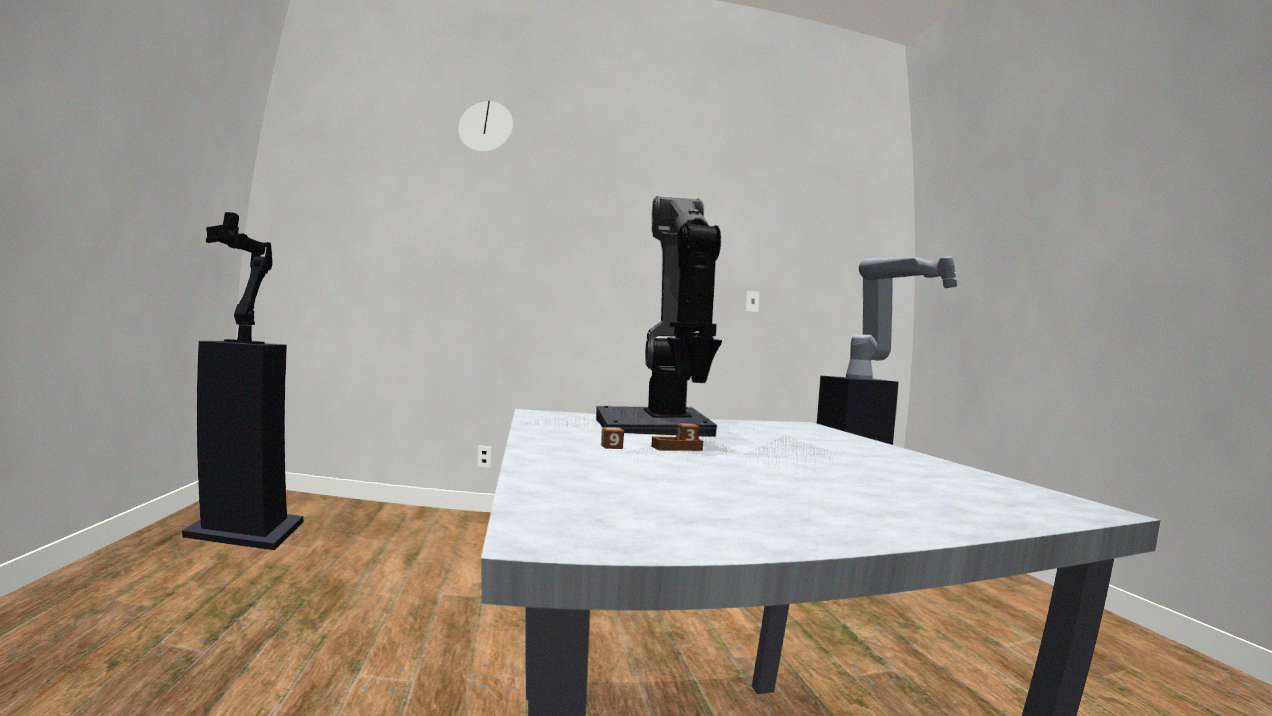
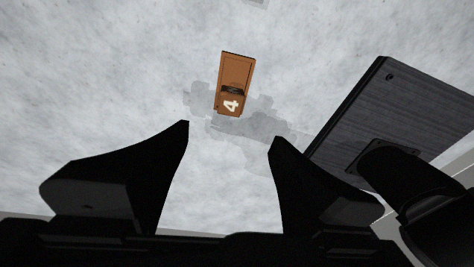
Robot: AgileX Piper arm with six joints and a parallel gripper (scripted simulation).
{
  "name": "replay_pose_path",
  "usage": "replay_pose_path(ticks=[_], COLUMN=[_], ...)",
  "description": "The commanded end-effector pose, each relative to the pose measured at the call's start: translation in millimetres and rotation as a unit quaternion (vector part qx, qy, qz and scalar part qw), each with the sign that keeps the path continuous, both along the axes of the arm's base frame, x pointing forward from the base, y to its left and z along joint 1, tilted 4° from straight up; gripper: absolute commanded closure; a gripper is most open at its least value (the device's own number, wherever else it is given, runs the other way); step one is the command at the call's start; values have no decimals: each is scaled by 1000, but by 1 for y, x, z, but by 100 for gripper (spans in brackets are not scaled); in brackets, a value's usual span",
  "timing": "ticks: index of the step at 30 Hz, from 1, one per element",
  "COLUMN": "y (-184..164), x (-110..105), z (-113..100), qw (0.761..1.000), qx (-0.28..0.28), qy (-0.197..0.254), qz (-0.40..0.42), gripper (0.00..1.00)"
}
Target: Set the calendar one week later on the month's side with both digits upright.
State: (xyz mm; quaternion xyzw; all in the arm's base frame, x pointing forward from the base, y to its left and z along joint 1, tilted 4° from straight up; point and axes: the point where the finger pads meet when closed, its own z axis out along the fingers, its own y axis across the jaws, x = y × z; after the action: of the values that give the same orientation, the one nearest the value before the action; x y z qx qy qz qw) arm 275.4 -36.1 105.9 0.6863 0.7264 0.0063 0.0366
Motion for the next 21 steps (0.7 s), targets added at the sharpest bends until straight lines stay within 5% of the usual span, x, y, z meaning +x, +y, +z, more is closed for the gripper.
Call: replay_pose_path(ticks=[1,6,11,14,15,21], y=[0,-6,-102,-123,-123,-123], x=[1,3,12,9,9,8], z=[1,0,-12,-15,-15,-15], qw=[1000,1000,1000,1000,1000,1000], qx=[0,1,1,1,1,0], qy=[-2,-2,-2,-1,-1,-2], qz=[1,1,-2,-2,-2,-2], gripper=[0,0,0,0,41,41])
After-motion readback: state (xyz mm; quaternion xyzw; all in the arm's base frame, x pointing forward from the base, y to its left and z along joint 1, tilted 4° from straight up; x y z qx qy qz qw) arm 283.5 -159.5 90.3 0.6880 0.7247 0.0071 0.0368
